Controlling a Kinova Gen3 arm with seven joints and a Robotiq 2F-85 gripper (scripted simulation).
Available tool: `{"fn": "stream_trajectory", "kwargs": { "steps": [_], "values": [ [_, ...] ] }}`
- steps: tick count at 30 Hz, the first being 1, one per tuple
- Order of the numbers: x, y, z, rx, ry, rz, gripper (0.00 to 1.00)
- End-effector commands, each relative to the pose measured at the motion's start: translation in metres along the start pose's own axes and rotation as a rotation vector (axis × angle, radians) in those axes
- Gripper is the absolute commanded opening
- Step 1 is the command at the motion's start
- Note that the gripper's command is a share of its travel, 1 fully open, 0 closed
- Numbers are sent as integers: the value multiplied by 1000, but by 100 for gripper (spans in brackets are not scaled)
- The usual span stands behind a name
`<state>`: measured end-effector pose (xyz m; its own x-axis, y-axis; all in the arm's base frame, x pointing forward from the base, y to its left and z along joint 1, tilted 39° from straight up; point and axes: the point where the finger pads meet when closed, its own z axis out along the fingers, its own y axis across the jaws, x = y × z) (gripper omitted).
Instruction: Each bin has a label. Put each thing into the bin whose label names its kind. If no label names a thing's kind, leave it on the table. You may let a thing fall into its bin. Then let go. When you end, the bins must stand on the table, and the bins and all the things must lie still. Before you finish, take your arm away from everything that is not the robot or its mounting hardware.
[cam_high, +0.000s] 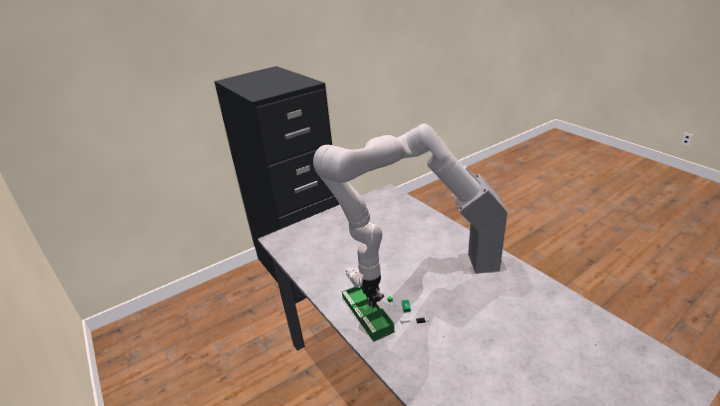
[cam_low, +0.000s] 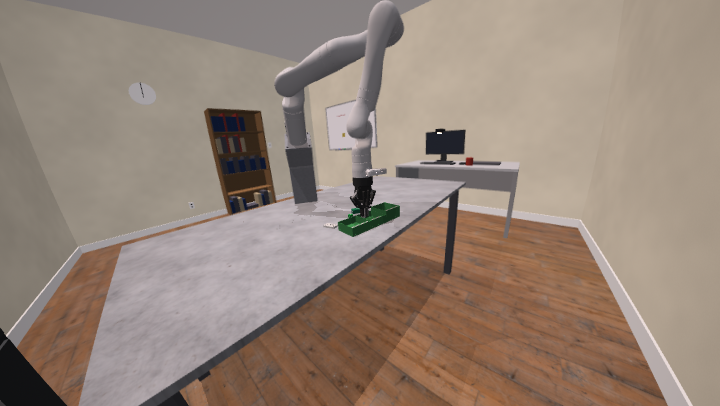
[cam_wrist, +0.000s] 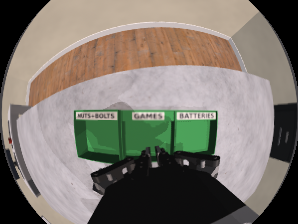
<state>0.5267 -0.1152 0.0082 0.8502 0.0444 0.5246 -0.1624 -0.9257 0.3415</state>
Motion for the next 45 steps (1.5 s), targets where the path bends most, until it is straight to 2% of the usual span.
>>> {"fn": "stream_trajectory", "kwargs": {
  "steps": [1, 20, 28, 37, 45],
  "values": [
    [2, -2, -5, 4, 4, 0, 9],
    [2, -2, -25, 4, 4, 0, 9],
    [2, -2, -55, 4, 4, 0, 9],
    [2, -2, -55, 4, 4, 0, 9],
    [7, -41, -56, 4, 4, 0, 9]
  ]
}}
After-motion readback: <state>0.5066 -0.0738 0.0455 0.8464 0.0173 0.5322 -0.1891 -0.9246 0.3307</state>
